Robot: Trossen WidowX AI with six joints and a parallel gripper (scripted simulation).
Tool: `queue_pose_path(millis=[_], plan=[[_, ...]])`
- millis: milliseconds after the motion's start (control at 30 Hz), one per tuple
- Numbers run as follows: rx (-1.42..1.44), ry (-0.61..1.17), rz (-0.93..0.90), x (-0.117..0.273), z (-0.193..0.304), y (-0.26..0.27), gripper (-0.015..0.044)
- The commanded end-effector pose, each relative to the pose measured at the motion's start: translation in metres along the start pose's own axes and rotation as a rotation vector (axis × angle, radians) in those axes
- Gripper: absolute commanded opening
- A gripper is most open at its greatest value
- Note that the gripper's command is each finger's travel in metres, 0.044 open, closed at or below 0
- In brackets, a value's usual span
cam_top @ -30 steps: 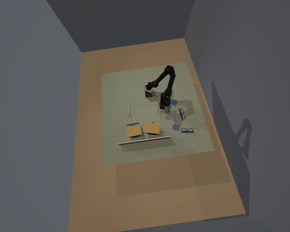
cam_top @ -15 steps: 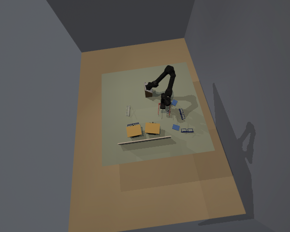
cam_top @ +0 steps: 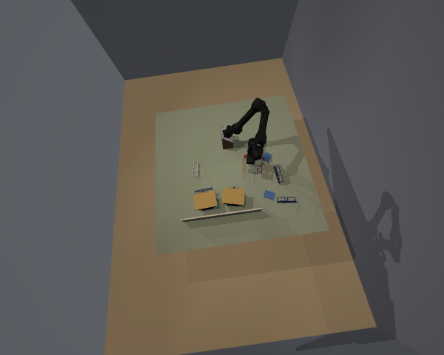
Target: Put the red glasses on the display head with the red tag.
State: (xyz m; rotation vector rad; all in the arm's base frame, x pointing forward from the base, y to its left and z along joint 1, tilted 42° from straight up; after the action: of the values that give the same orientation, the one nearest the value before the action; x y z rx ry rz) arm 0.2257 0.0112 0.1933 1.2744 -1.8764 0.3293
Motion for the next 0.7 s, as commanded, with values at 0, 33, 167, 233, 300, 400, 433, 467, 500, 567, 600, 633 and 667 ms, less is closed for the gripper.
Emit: queue_pose_path(millis=[0, 33, 167, 233, 300, 400, 433, 467, 500, 567, 600, 633, 667], plan=[[-0.017, -0.001, -0.001, 0.004, 0.001, 0.0, 0.0], [-0.041, 0.0, 0.0, 0.004, 0.002, -0.002, 0.0], [-0.206, 0.009, 0.006, 0.004, 0.014, -0.016, 0.0], [-0.305, 0.013, 0.01, 0.004, 0.022, -0.024, 0.0], [-0.404, 0.016, 0.013, 0.004, 0.03, -0.032, 0.0], [-0.553, 0.019, 0.018, 0.004, 0.043, -0.043, 0.0], [-0.602, 0.02, 0.019, 0.004, 0.047, -0.047, 0.0], [-0.652, 0.02, 0.02, 0.004, 0.052, -0.05, 0.0], [-0.701, 0.02, 0.021, 0.004, 0.056, -0.053, 0.0], [-0.8, 0.021, 0.022, 0.005, 0.066, -0.059, 0.0], [-0.85, 0.02, 0.023, 0.005, 0.071, -0.062, 0.0], [-0.899, 0.02, 0.023, 0.005, 0.076, -0.065, 0.0], [-0.949, 0.02, 0.023, 0.005, 0.081, -0.068, 0.0]])
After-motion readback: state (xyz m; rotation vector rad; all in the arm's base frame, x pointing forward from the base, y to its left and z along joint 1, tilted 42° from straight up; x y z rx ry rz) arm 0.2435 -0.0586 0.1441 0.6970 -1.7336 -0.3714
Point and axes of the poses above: the point midway between the two fingers, 35 mm back from their tips, its own x axis back along the fingers, its own y axis across the jaws, z = x × y, the point moved 10 cm from there along x, back along the fingers, and after that the axes turned 8 degrees about -x, right-handed, at the moved point
